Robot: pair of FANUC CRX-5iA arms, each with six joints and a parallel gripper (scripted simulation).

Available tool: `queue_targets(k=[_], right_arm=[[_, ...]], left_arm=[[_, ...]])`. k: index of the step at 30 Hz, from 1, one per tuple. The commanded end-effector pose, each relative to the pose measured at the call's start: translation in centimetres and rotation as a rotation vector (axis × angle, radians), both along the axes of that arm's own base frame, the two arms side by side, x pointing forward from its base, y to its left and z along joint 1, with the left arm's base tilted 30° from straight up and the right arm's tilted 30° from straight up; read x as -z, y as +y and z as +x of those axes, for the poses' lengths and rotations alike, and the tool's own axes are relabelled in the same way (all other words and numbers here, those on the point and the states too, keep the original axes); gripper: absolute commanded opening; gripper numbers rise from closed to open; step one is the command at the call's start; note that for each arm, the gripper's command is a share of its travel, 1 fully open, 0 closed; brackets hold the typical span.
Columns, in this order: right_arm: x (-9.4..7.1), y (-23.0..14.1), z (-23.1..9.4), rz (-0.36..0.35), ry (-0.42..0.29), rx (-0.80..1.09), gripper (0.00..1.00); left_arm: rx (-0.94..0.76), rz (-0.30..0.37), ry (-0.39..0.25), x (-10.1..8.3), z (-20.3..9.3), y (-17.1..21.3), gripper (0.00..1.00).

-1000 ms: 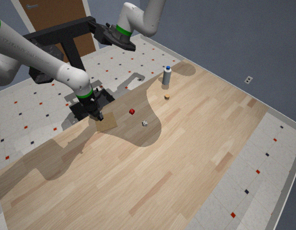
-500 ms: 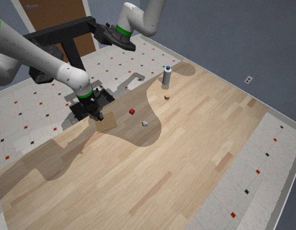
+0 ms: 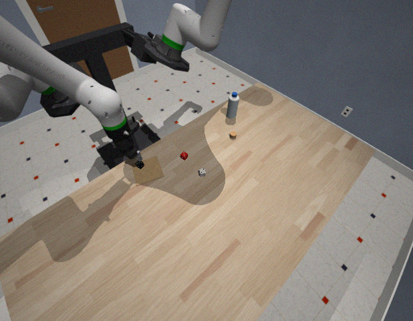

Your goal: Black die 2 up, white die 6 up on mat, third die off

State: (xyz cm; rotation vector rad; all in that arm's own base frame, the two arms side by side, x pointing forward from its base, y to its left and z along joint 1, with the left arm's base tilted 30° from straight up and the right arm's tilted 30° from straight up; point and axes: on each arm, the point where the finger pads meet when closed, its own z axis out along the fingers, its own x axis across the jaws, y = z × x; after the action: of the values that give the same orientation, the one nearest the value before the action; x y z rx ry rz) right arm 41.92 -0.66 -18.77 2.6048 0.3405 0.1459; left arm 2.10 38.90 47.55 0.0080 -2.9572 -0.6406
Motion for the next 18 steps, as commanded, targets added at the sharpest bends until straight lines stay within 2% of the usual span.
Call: queue_targets(k=[1, 9, 11, 15, 17, 18], right_arm=[[-0.36, 0.19, 0.01, -0.002, 0.003, 0.001, 0.87], [-0.52, 0.31, -0.04, -0.016, 0.001, 0.003, 0.87], [-0.38, 0.30, -0.06, -0.054, -0.006, 0.006, 0.87], [-0.24, 0.38, -0.09, -0.173, -0.037, 0.012, 0.87], [-0.24, 0.38, -0.09, -0.173, -0.037, 0.012, 0.87], [-0.28, 0.43, -0.09, -0.200, -0.046, 0.012, 0.87]], left_arm=[[0.000, 0.002, 0.000, -0.09, 0.01, -0.01, 1.00], [0.000, 0.002, 0.000, -0.09, 0.01, -0.01, 1.00], [0.000, 0.002, 0.000, -0.09, 0.01, -0.01, 1.00], [0.000, 0.002, 0.000, -0.09, 0.01, -0.01, 1.00], [0.000, 0.002, 0.000, -0.09, 0.01, -0.01, 1.00], [0.000, 0.002, 0.000, -0.09, 0.01, -0.01, 1.00]])
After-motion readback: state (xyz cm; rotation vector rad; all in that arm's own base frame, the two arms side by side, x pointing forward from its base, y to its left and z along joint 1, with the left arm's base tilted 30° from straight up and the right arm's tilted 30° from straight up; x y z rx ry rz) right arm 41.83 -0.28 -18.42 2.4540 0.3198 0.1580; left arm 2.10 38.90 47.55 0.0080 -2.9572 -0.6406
